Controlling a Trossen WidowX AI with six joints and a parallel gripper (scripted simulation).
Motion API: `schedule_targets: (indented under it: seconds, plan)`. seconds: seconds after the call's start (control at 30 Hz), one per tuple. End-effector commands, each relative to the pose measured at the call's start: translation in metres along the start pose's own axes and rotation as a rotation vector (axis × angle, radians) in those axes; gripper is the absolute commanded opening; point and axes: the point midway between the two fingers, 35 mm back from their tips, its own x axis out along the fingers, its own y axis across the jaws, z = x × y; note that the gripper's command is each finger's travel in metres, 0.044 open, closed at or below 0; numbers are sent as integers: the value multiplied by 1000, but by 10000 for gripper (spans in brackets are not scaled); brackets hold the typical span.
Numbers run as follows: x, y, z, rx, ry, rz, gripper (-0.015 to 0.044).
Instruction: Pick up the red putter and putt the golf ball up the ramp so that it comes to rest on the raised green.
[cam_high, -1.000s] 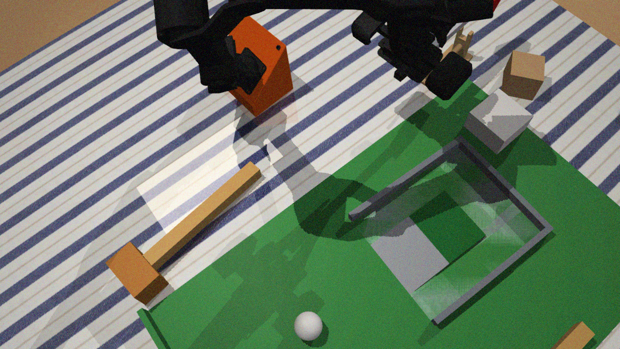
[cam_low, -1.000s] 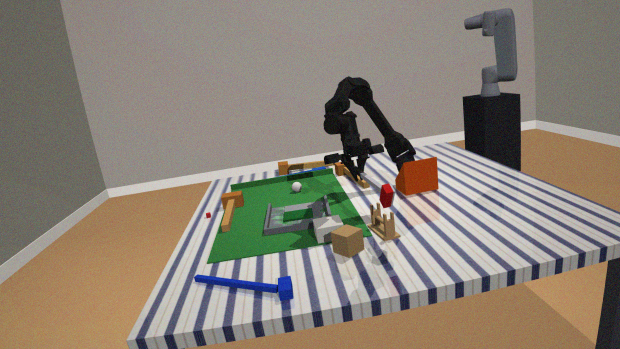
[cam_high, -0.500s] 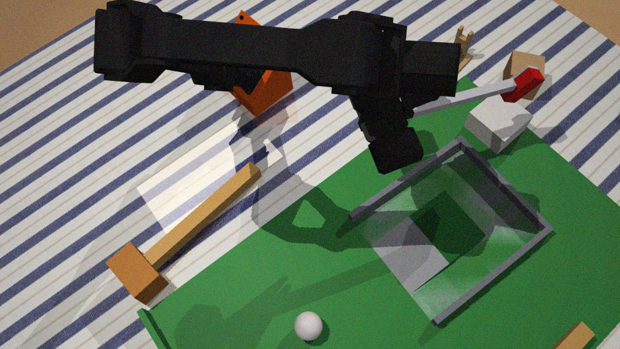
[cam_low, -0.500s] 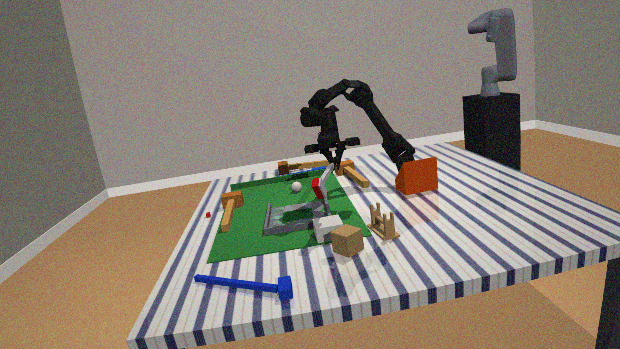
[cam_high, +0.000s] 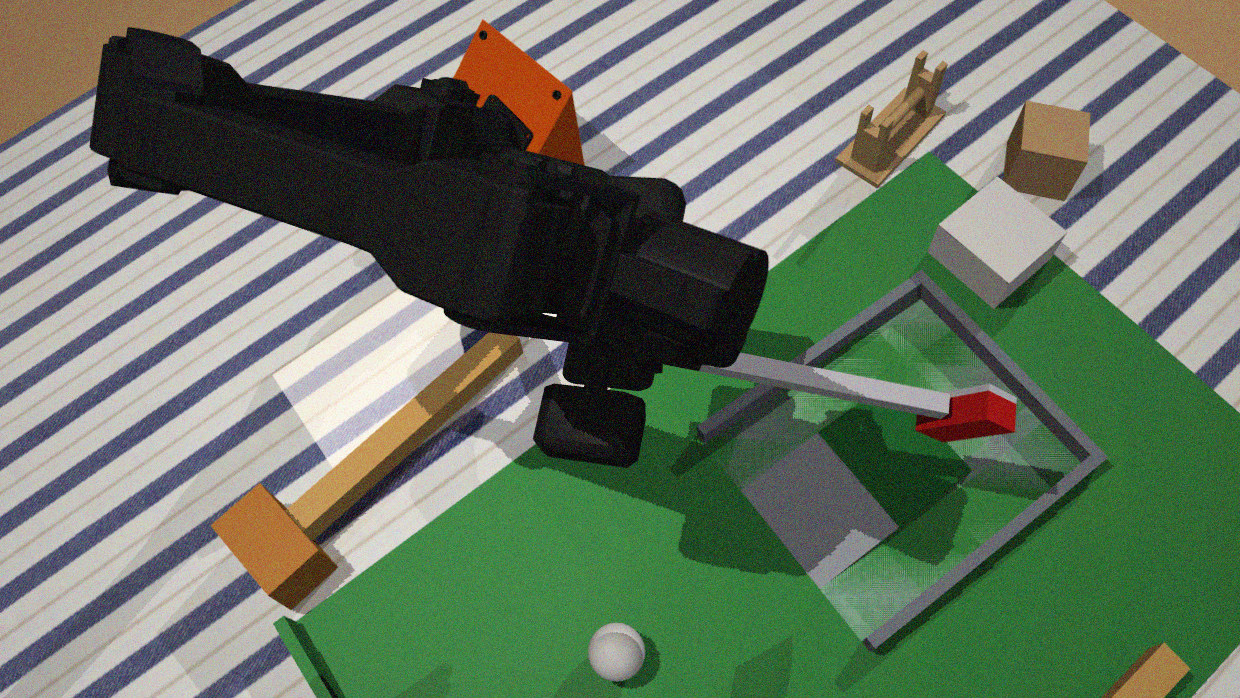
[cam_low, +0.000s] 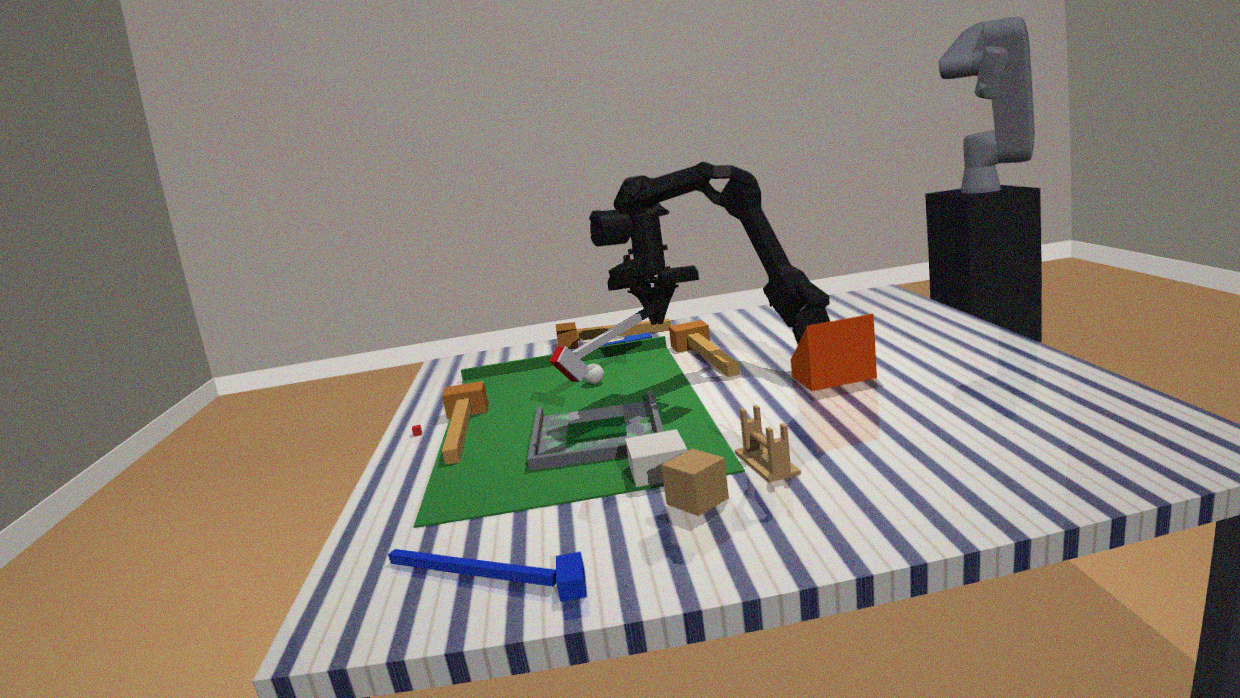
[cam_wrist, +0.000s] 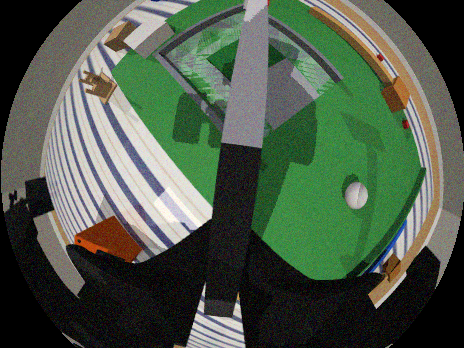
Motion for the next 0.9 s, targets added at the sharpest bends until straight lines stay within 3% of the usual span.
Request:
schedule_targets:
  seconds: [0.0, 0.63, 0.87]
  plan:
    - [-8, -20, -22, 125, 1, -26, 0]
    - [-36, -75, -162, 738, 80, -157, 0]
    - [-34, -76, -168, 759, 83, -163, 0]
